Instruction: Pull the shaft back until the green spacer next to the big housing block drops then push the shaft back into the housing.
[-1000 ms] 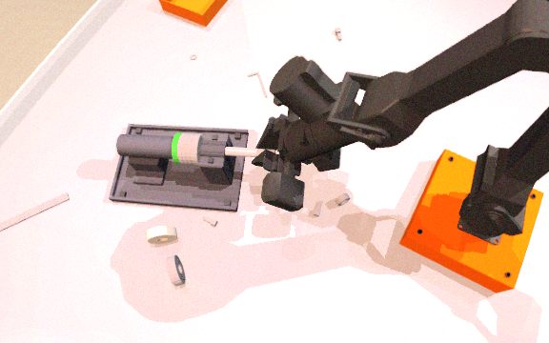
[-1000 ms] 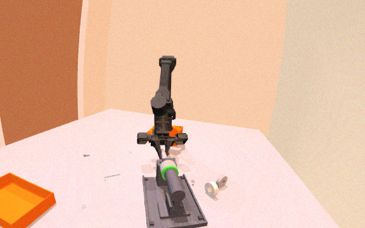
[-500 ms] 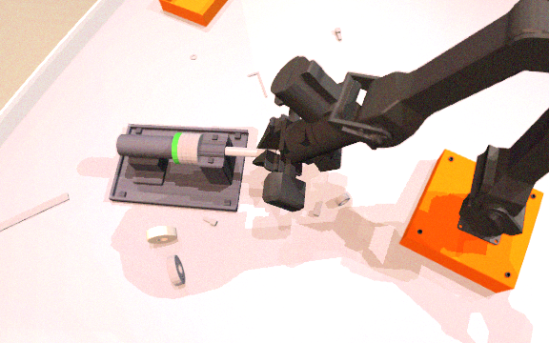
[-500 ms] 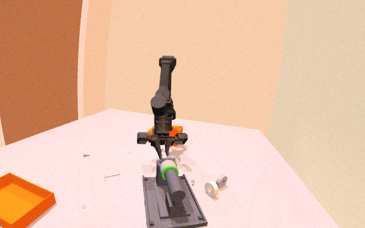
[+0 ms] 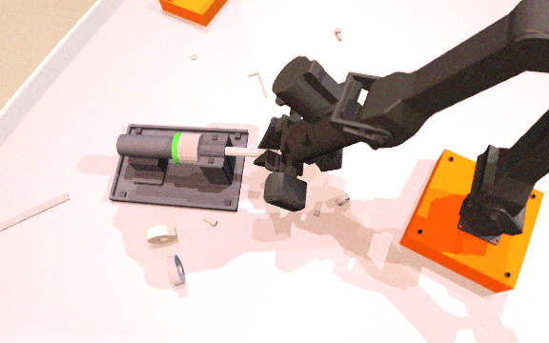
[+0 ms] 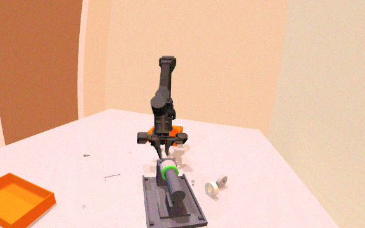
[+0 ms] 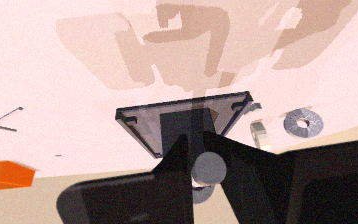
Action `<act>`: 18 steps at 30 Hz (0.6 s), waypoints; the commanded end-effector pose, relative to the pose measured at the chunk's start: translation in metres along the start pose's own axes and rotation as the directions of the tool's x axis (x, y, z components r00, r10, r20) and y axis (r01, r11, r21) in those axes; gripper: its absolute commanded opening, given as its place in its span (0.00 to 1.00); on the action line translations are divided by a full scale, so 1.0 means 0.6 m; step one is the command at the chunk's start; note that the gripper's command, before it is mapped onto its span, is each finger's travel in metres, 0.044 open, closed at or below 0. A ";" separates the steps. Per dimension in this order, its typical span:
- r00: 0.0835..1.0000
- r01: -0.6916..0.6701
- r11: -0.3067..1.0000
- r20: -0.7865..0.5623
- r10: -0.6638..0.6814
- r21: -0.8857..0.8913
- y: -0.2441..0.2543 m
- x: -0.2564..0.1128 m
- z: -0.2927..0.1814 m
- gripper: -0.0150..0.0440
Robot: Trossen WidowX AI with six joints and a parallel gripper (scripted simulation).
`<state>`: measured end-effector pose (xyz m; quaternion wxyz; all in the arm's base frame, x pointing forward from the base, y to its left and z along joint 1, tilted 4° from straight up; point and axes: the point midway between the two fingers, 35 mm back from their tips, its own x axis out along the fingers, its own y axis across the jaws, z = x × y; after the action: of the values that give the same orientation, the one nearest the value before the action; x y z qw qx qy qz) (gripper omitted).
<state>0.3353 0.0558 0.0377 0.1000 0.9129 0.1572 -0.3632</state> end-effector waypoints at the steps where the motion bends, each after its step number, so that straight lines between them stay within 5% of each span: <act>1: 1.000 0.002 1.000 0.000 -0.002 -0.003 0.000 -0.001 0.001 0.25; 18: 1.000 0.002 1.000 0.000 -0.002 -0.003 0.000 -0.003 0.003 0.25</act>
<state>0.3336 0.0551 0.0377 0.1000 0.9129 0.1571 -0.3632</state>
